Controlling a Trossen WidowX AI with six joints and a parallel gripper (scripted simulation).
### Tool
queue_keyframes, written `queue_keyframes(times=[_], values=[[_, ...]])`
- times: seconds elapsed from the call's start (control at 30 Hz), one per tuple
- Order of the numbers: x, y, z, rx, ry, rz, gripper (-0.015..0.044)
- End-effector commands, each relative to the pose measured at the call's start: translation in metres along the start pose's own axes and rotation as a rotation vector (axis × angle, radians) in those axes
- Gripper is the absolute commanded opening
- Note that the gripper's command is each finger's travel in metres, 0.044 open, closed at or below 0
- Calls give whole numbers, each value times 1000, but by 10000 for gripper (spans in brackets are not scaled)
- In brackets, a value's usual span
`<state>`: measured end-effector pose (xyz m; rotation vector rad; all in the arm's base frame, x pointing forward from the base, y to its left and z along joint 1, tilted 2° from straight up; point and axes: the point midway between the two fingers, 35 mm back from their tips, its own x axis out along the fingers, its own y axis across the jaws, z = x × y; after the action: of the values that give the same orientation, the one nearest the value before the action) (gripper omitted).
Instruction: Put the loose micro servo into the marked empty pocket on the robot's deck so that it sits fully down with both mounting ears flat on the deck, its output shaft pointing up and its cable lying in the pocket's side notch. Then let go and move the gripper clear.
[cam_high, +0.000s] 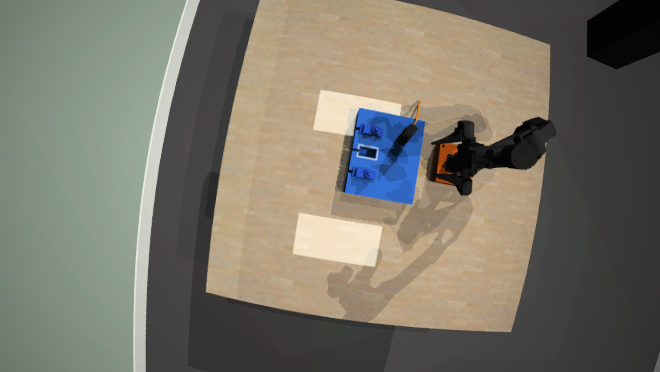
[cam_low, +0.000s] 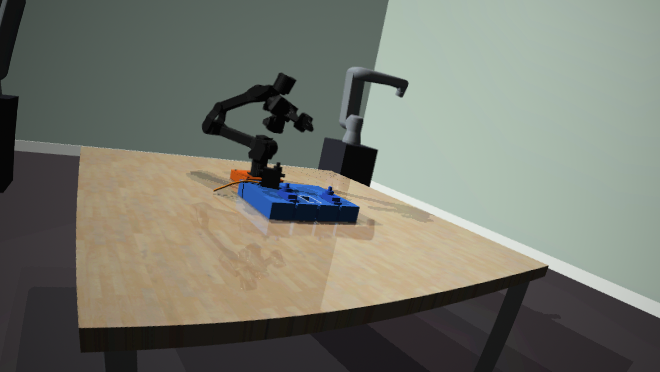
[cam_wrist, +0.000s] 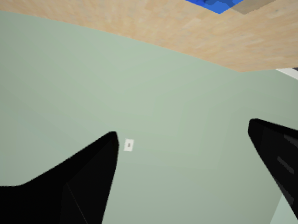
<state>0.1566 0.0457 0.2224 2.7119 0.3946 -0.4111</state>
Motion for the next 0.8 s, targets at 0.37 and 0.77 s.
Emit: queue_keyframes(times=[0.37,0.77], values=[[15,11,10,-214,-240,10,440],[34,31,31,-414,-580,-87,440]])
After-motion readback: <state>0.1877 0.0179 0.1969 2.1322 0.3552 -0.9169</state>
